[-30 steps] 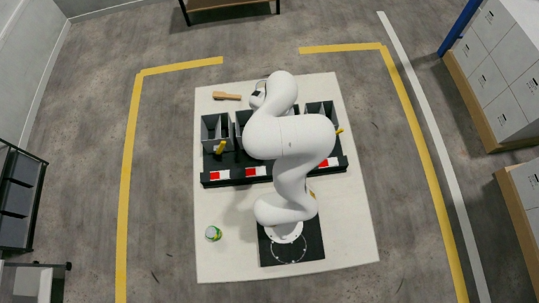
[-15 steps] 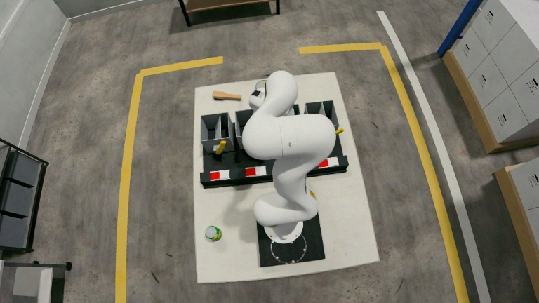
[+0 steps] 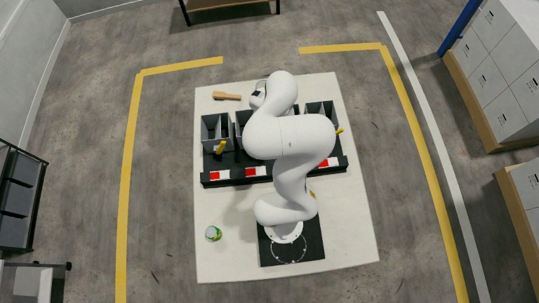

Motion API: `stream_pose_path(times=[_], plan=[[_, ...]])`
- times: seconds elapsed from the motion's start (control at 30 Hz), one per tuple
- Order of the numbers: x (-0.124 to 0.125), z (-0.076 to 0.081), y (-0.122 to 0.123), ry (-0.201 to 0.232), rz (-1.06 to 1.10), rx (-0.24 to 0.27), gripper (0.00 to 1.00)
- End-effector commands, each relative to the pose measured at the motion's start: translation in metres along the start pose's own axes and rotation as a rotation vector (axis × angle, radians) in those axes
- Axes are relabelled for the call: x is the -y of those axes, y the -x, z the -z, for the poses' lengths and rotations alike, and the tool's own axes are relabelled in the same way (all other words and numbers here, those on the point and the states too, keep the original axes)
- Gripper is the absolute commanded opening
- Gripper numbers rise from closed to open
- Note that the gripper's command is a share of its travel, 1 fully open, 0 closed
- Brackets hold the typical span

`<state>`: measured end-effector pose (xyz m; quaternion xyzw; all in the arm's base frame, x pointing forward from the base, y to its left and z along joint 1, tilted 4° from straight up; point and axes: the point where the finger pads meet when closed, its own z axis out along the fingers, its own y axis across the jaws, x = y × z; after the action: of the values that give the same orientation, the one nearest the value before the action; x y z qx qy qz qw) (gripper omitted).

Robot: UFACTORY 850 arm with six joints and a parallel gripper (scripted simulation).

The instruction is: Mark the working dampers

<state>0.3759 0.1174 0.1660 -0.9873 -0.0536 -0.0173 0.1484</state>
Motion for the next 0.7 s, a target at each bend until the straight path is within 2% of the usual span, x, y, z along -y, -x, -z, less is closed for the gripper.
stream_pose_path(times=[0.0,0.67], plan=[[0.0002,0.0004,-0.0007,0.000,0.000,-0.001,0.19],[-0.0019,0.0004,-0.0006,-0.021,0.000,-0.001,0.19]])
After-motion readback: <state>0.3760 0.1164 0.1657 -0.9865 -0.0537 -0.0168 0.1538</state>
